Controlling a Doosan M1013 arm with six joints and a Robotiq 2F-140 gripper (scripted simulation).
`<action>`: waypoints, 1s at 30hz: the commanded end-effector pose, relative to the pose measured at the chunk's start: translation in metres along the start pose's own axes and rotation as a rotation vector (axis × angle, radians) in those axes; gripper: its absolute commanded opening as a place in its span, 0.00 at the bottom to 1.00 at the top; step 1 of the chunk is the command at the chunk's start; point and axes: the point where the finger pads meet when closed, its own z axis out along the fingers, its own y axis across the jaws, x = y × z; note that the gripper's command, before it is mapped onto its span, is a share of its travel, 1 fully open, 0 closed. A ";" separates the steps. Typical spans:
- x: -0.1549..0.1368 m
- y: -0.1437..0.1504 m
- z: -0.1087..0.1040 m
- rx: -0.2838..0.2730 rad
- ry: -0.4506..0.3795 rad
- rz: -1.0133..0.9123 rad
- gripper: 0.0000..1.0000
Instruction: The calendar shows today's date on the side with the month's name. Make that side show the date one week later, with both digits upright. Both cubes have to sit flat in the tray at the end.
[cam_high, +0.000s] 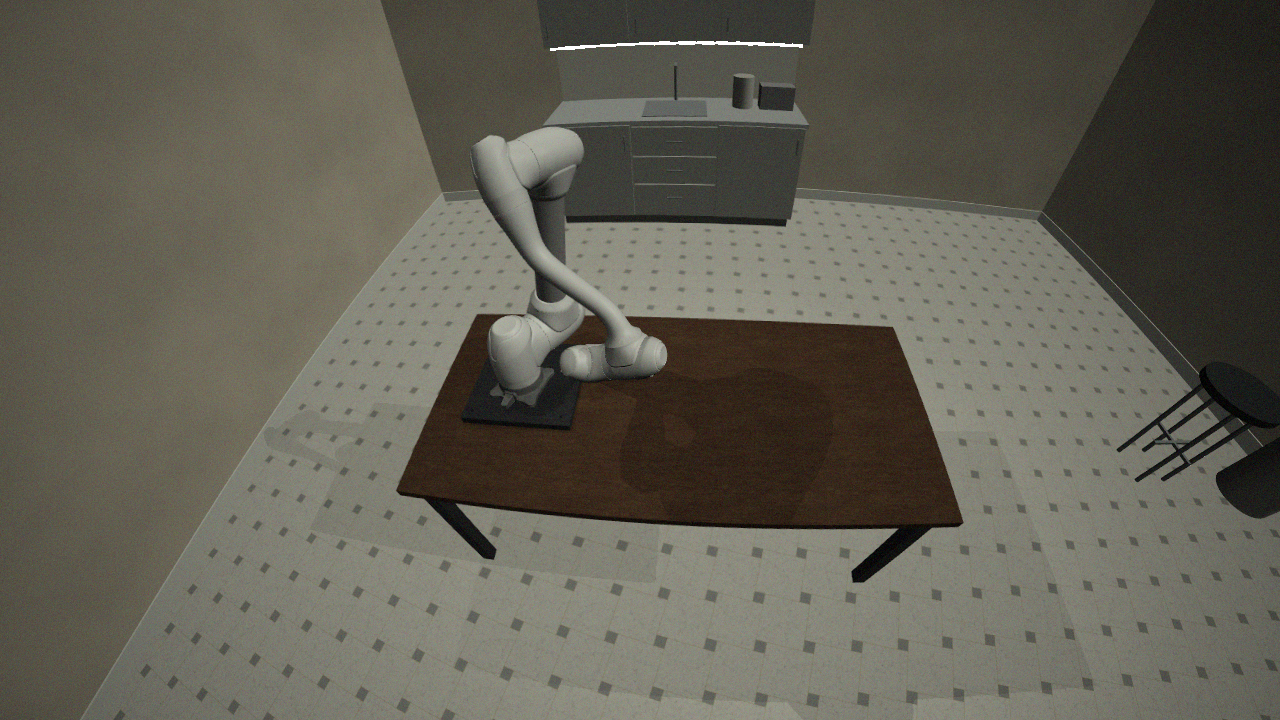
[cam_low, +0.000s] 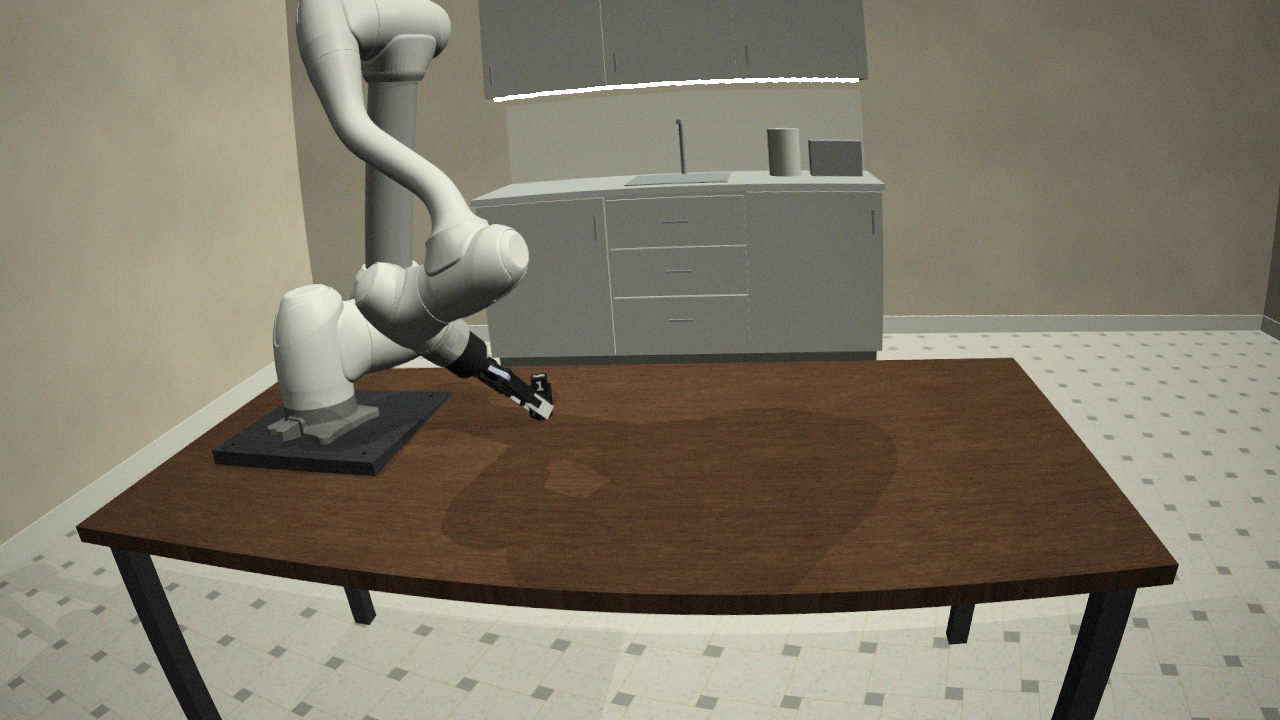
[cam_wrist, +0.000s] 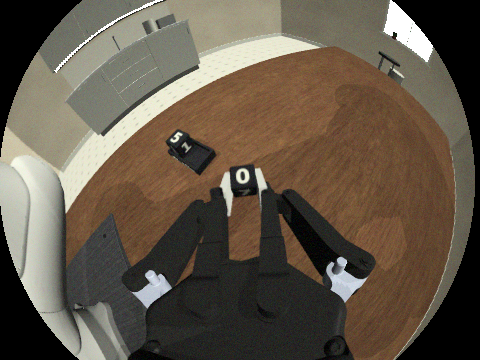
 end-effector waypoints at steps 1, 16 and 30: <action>0.000 0.000 0.000 0.000 0.000 0.000 0.25; 0.000 0.000 0.000 0.000 0.000 0.000 0.25; -0.003 0.000 0.003 0.000 0.000 0.000 0.25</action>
